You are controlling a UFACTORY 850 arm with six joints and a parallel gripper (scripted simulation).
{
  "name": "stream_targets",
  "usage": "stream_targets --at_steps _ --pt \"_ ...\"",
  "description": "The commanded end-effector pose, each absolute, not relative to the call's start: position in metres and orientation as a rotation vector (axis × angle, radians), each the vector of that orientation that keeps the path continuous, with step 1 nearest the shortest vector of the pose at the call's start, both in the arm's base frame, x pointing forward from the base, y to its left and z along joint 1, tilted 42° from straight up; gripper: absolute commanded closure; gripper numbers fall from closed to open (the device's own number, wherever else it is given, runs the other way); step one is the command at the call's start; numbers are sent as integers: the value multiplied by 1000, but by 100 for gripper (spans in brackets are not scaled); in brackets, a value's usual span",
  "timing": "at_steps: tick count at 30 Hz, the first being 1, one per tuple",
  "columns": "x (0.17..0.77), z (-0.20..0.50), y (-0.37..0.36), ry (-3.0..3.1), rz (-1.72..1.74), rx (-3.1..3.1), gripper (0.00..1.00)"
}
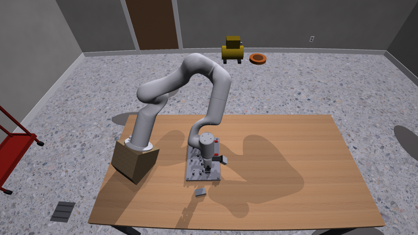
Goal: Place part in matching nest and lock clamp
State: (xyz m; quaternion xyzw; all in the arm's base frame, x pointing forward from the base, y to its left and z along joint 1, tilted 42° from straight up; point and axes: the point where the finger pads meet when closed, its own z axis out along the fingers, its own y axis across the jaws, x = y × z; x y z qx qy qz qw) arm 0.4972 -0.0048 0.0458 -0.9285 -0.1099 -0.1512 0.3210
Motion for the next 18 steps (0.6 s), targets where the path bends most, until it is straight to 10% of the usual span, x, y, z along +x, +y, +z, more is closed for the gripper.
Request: stream_targets --at_steps 1,18 --pt "498 46 -5 -289 -398 -2439 100" --pt "496 45 -5 -289 -398 -2439 100"
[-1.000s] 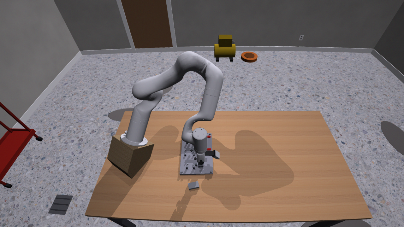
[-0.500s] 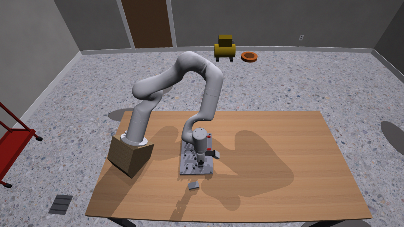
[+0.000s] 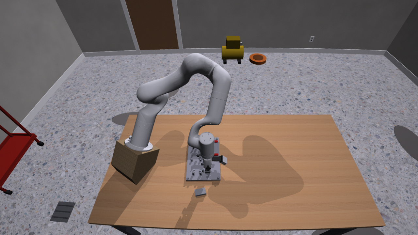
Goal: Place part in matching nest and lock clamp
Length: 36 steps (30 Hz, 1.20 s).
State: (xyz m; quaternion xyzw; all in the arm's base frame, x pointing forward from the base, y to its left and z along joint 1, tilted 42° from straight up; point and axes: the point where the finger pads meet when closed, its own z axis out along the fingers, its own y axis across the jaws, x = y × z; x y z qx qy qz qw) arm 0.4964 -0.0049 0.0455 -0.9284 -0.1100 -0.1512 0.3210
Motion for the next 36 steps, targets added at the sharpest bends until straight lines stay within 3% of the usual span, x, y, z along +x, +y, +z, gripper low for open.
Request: stream_targets --at_steps 1,29,30,36 --pt "496 45 -5 -289 -398 -2439 100" --pt "493 44 -6 -289 -398 -2439 100" --pt "493 44 -6 -289 -398 -2439 53" --pt "493 44 -6 -289 -398 -2439 53"
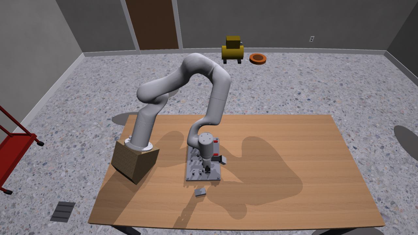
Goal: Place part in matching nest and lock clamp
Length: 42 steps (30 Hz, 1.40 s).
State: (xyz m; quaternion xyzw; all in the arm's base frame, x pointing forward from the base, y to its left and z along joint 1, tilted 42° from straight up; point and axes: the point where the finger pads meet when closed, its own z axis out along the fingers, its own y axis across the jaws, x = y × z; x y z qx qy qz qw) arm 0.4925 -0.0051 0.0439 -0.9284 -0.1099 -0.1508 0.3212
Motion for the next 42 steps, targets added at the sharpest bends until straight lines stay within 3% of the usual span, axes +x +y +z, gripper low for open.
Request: stream_targets --at_steps 1,42 --pt "493 44 -6 -289 -398 -2439 53" --pt "483 82 -37 -289 -398 -2439 53"
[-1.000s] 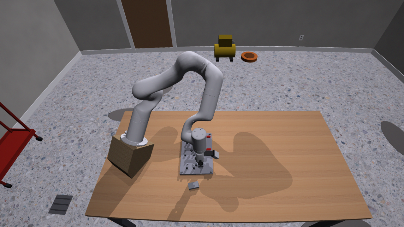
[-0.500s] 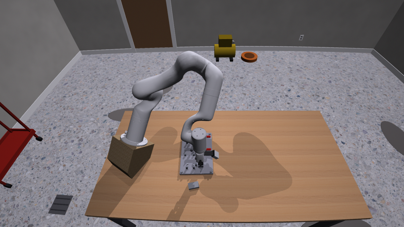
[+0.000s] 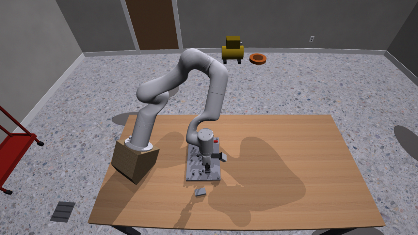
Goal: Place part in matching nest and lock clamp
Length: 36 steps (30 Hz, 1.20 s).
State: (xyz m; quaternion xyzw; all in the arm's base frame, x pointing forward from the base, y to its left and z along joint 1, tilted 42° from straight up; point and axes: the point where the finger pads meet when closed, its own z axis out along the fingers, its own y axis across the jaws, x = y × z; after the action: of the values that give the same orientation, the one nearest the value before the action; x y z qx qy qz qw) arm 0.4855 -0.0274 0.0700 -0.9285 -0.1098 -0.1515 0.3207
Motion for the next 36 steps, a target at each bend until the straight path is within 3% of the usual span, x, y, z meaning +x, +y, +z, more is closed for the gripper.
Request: stream_targets --at_steps 1,22,23,36 --pt "482 84 -39 -289 -398 -2439 53" --pt "481 89 -43 -289 -398 -2439 53" --pt "481 89 -43 -289 -398 -2439 0" --pt "474 112 -63 -289 -398 -2439 0"
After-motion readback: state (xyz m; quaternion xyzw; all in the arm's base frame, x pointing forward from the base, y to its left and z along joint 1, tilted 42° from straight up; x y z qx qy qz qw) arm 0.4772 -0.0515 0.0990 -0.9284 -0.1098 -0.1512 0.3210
